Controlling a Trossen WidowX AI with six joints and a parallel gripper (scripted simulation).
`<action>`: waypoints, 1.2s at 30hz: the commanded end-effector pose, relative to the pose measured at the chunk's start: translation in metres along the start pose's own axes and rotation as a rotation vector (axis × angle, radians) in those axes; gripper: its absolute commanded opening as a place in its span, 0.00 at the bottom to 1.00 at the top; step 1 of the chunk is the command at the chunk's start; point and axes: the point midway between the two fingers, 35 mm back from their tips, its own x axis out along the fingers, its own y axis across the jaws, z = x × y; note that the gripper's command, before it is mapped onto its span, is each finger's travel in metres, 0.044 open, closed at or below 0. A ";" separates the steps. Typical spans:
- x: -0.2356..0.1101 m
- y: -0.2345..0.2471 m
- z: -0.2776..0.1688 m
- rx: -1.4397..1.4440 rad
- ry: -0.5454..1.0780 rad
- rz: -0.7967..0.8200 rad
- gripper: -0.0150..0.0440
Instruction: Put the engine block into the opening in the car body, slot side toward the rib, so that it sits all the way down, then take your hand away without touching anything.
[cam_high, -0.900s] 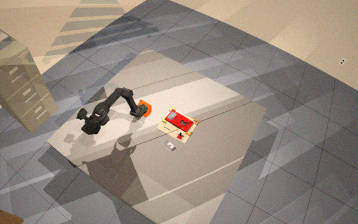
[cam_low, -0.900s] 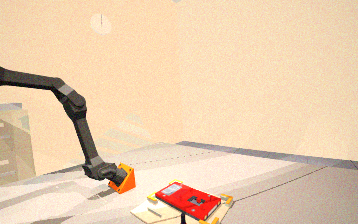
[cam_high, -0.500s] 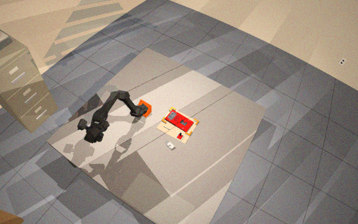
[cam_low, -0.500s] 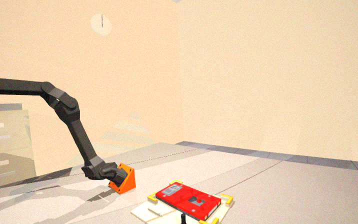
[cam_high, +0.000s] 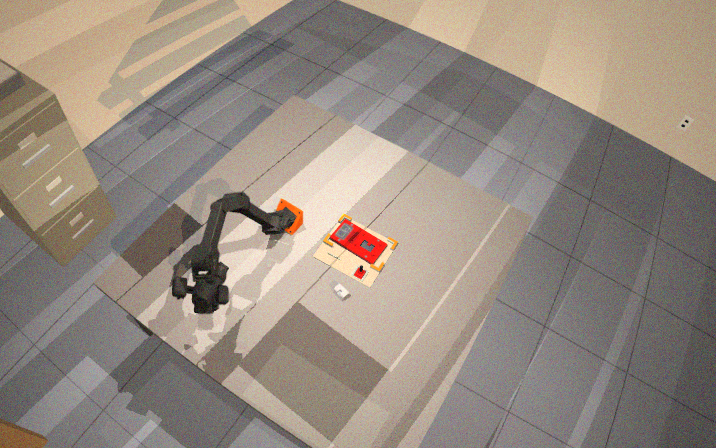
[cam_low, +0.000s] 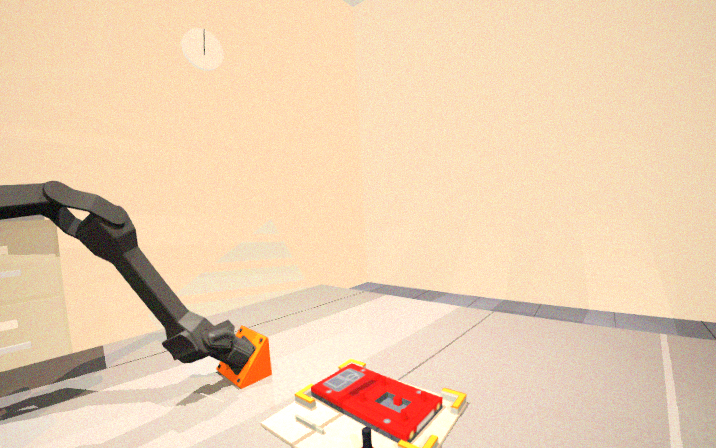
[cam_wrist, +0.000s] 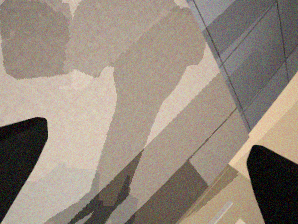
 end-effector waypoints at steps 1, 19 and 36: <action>0.002 0.026 0.016 -0.063 -0.035 0.064 1.00; -0.029 0.165 0.073 -0.549 -0.226 0.322 1.00; -0.098 0.285 0.077 -1.083 -0.390 0.443 1.00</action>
